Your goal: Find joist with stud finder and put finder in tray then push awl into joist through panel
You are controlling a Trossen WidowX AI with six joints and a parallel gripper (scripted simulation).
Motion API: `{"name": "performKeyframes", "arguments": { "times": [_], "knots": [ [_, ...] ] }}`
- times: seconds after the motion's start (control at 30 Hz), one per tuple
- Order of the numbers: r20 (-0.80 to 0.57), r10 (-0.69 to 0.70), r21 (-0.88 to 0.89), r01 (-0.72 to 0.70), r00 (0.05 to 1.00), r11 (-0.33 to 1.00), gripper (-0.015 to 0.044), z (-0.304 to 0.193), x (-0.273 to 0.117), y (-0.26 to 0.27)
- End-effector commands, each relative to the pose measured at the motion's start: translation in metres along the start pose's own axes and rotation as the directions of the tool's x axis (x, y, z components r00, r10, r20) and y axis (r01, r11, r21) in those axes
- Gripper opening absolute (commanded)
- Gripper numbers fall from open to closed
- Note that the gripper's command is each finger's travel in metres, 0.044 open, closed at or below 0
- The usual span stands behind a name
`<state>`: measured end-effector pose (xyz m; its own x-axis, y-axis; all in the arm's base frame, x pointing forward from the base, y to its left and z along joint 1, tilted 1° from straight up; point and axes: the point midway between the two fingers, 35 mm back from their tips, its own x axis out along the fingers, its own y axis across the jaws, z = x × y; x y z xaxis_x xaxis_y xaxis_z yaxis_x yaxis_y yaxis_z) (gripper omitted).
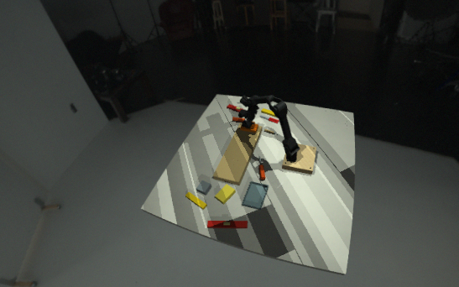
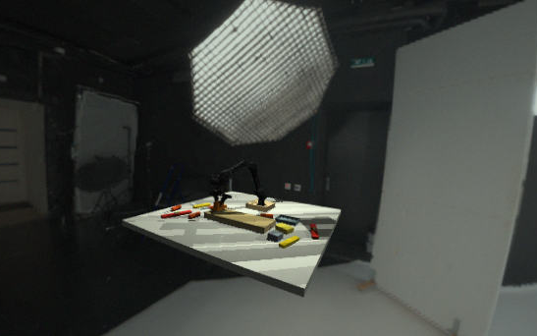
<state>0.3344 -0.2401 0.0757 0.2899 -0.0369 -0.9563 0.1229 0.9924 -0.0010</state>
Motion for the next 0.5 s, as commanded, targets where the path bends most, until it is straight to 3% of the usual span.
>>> {"name": "performKeyframes", "arguments": {
  "times": [0.0, 0.47],
  "knots": [
    [-0.003, -0.002, 0.003, 0.002, 1.000, 1.000, 0.0000, -0.0027, 0.0065, 0.0000],
    [-0.003, -0.002, 0.003, 0.002, 1.000, 1.000, 0.0000, -0.0056, 0.0159, 0.0001]
  ]
}}
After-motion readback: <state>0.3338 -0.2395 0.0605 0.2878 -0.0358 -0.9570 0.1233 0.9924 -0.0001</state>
